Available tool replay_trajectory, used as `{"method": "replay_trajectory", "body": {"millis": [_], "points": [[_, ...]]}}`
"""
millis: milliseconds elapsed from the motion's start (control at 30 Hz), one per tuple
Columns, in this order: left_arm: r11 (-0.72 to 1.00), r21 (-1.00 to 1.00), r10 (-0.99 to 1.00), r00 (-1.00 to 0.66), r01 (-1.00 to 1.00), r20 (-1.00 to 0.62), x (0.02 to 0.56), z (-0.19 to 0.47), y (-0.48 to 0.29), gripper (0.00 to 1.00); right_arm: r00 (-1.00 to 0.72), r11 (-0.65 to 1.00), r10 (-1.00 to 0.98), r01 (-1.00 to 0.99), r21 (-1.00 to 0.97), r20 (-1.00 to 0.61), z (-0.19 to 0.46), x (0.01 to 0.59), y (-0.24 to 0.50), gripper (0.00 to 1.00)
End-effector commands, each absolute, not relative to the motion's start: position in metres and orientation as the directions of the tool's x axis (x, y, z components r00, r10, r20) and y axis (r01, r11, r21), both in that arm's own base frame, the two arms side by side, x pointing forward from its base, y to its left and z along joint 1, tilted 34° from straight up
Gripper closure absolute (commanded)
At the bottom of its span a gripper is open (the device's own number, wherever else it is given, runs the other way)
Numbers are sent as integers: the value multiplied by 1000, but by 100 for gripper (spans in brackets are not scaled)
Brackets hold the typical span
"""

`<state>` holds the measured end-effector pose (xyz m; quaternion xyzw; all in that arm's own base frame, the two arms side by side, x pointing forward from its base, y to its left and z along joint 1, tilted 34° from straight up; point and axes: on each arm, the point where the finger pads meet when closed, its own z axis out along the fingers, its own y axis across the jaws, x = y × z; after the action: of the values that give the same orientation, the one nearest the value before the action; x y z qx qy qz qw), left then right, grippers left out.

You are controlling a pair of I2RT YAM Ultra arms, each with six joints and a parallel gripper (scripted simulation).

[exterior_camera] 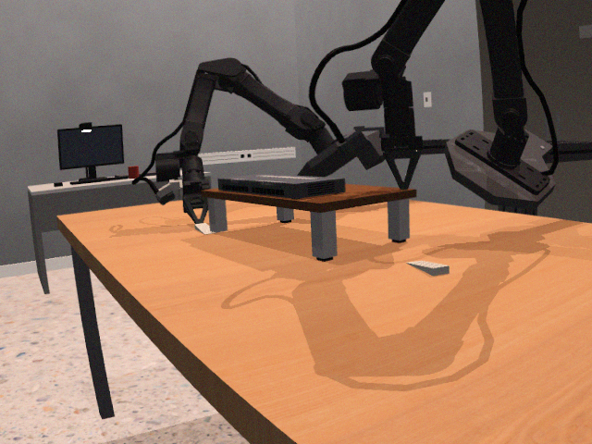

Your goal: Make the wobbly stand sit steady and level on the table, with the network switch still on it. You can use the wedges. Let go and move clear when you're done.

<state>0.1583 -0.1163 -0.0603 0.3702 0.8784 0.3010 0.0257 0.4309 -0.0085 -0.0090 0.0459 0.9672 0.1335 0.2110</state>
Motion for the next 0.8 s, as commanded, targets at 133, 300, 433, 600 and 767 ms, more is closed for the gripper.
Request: {"method": "replay_trajectory", "body": {"millis": [133,300,433,600,767], "points": [[549,550,691,-712,629,125,164,-58,-128,100,-901,952,127,-6,305,-415,-3,429,10,100],[549,550,691,-712,629,125,164,-58,-128,100,-908,951,129,-1,309,-399,-14,431,12,100],[549,550,691,-712,629,125,164,-58,-128,100,-895,952,127,-12,307,-427,-3,436,13,100],[549,550,691,-712,629,125,164,-58,-128,100,-895,954,107,-30,299,-434,-3,438,14,100],[549,550,691,-712,629,125,164,-58,-128,100,-906,951,127,-5,310,-404,-14,432,17,100]]}}
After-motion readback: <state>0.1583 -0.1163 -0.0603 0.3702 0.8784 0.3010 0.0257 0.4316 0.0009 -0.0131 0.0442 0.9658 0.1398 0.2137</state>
